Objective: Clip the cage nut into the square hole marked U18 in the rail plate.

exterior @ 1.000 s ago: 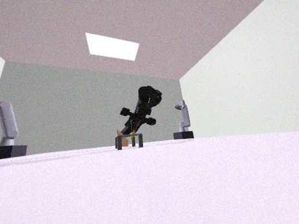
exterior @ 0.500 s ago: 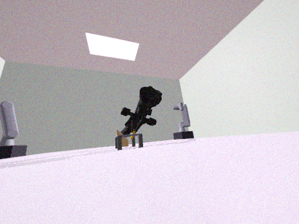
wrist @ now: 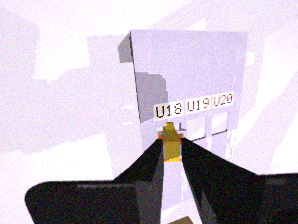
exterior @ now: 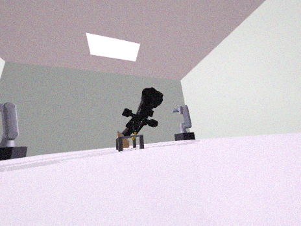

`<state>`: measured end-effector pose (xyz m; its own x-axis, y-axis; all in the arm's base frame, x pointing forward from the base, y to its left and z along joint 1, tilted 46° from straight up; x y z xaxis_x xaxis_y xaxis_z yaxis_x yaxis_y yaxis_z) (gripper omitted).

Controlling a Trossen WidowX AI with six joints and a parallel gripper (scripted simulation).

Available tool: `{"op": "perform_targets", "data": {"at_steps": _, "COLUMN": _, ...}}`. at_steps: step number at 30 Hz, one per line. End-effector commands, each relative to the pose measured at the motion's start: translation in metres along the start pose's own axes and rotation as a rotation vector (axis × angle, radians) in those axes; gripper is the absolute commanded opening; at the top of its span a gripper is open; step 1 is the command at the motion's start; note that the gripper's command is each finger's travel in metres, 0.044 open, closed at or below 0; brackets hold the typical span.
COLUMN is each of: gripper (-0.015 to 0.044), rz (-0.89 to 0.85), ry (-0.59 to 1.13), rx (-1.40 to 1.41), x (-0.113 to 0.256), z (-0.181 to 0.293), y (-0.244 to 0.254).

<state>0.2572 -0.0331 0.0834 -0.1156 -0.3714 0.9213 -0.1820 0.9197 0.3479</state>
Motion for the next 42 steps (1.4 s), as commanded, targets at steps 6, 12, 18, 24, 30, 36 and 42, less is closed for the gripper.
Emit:
{"op": "perform_targets", "data": {"at_steps": 6, "gripper": 0.0037, "rz": 0.013, "ry": 0.002, "rx": -0.003, "x": 0.0003, "z": -0.0001, "y": 0.0008}}
{"op": "perform_targets", "data": {"at_steps": 12, "gripper": 0.0037, "rz": 0.027, "ry": 0.006, "rx": -0.003, "x": 0.0005, "z": -0.0005, "y": 0.0022}}
{"op": "perform_targets", "data": {"at_steps": 18, "gripper": 0.0037, "rz": 0.028, "ry": 0.006, "rx": -0.003, "x": 0.0005, "z": -0.0006, "y": 0.0028}}
{"op": "perform_targets", "data": {"at_steps": 24, "gripper": 0.0037, "rz": 0.039, "ry": 0.009, "rx": -0.003, "x": 0.0006, "z": -0.0009, "y": 0.0038}}
{"op": "perform_targets", "data": {"at_steps": 30, "gripper": 0.0037, "rz": 0.039, "ry": 0.009, "rx": -0.003, "x": 0.0005, "z": -0.0010, "y": 0.0041}}
{"op": "perform_targets", "data": {"at_steps": 36, "gripper": 0.0037, "rz": 0.030, "ry": 0.007, "rx": -0.003, "x": 0.0000, "z": -0.0011, "y": 0.0045}}
{"op": "perform_targets", "data": {"at_steps": 42, "gripper": 0.0037, "rz": 0.027, "ry": 0.006, "rx": -0.003, "x": -0.0001, "z": -0.0010, "y": 0.0043}}
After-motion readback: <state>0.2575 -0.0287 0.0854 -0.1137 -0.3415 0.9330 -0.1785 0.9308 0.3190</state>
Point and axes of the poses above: the point midway between the two fingers, 35 mm back from their tips, its own x axis back along the fingers, its own y axis across the jaws, z = x × y, the point moved 2 cm from there along x, back along the fingers, and after that the axes turned 15 degrees about x, right-handed, at the moved point
